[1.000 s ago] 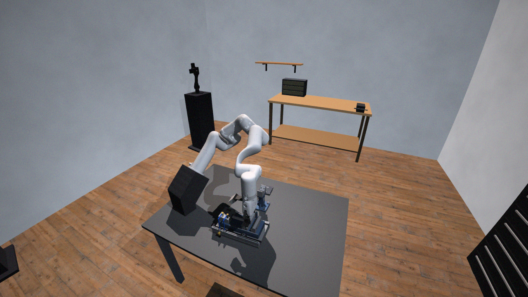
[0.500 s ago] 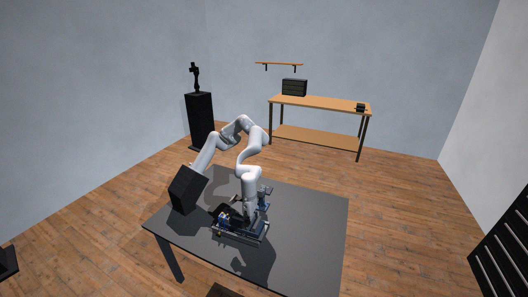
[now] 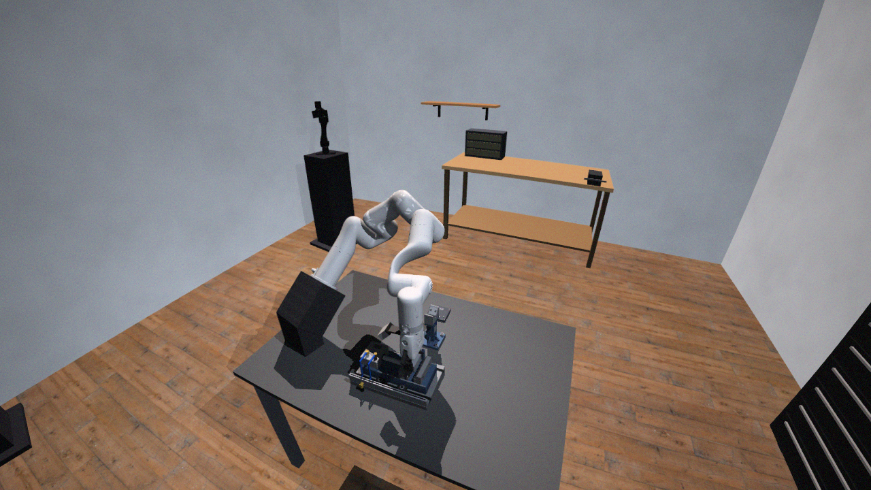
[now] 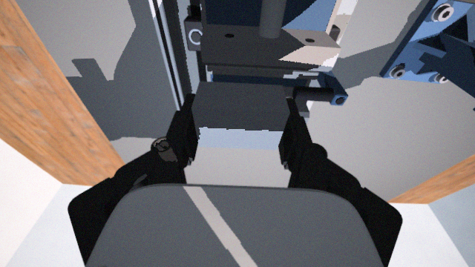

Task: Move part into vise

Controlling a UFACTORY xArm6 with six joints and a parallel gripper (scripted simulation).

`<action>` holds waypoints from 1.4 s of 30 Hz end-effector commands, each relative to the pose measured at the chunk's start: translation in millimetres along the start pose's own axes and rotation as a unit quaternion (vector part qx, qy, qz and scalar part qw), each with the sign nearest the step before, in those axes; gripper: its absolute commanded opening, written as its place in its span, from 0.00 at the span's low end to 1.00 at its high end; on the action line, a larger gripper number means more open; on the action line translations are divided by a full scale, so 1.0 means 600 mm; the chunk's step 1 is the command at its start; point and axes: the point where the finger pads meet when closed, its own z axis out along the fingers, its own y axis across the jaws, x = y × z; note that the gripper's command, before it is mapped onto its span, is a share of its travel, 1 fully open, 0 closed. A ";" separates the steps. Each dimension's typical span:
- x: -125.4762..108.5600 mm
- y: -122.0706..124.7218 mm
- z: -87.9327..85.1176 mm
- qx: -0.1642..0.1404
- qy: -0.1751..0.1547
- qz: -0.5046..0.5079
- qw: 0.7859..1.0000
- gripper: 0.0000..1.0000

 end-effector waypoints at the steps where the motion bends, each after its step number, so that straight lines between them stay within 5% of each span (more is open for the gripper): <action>1: -0.002 -0.001 0.004 0.001 -0.002 -0.001 1.000 0.00; 42: -0.002 -0.001 0.015 0.001 -0.002 -0.001 1.000 0.00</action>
